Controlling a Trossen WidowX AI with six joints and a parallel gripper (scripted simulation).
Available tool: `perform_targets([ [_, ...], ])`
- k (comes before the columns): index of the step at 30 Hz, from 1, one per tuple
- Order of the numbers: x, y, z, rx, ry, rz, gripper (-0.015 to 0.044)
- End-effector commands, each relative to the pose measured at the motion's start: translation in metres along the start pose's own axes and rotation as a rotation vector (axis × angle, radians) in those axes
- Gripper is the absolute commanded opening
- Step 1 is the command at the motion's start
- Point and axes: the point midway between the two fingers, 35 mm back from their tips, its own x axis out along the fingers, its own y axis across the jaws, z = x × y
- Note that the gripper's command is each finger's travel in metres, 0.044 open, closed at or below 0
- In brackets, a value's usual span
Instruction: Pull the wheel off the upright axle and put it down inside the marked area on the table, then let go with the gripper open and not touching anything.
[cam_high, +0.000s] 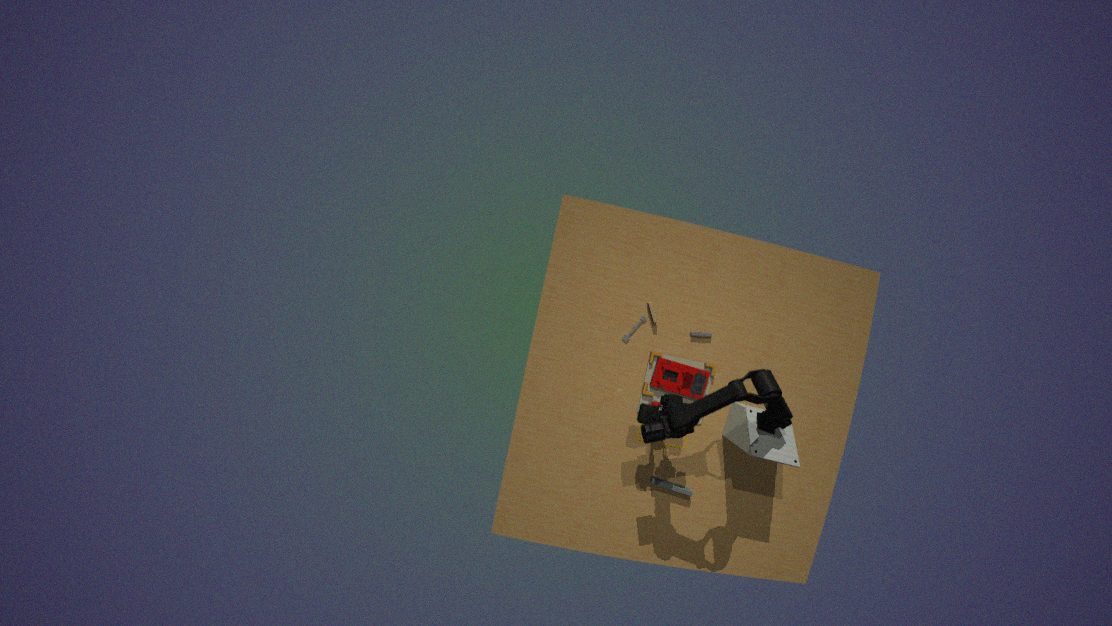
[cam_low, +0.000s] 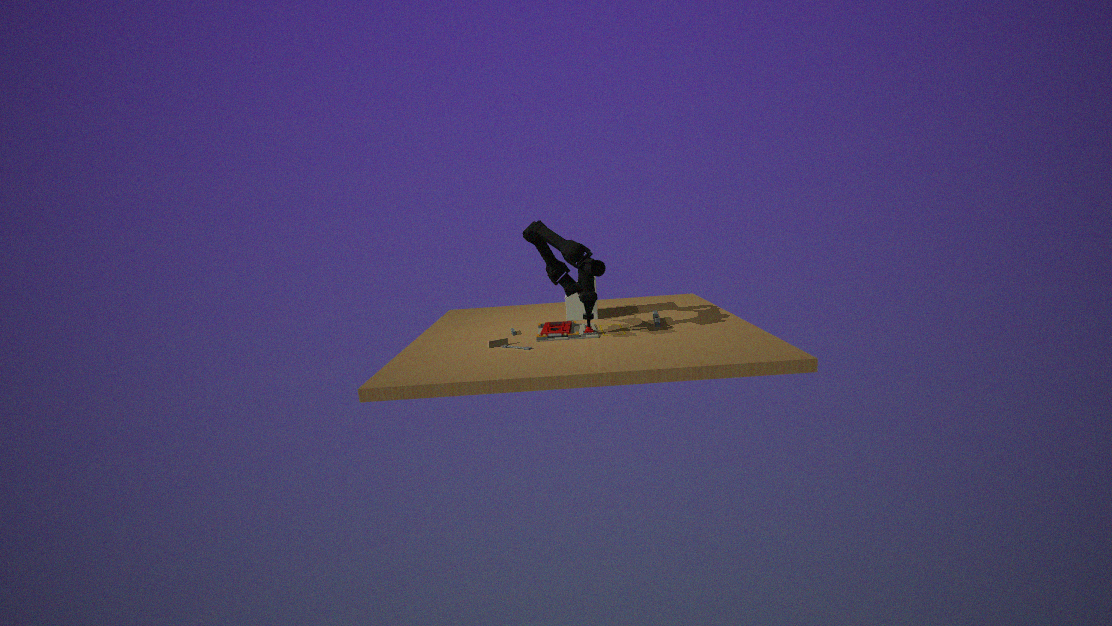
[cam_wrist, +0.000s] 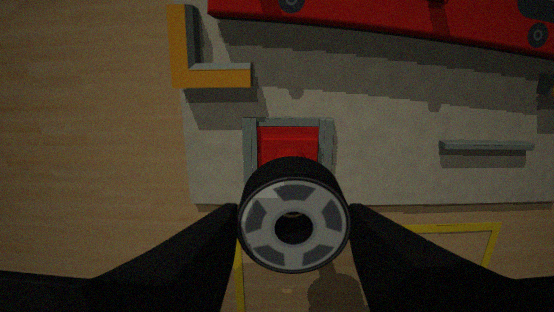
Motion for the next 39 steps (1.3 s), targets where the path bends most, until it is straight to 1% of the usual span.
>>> perform_targets([
  [1,-0.003,0.001,-0.001,0.004,0.003,0.003,0.0000],
  [10,-0.007,0.001,0.000,0.003,0.003,0.004,0.0000],
  [19,-0.039,-0.004,0.001,0.003,0.004,0.004,0.0000],
  [21,-0.039,-0.005,0.001,0.003,0.004,0.004,0.0000],
  [22,-0.030,-0.005,0.000,-0.006,-0.004,-0.004,0.0000],
  [39,-0.038,-0.037,-0.062,-0.010,0.010,0.000,0.0000],
])
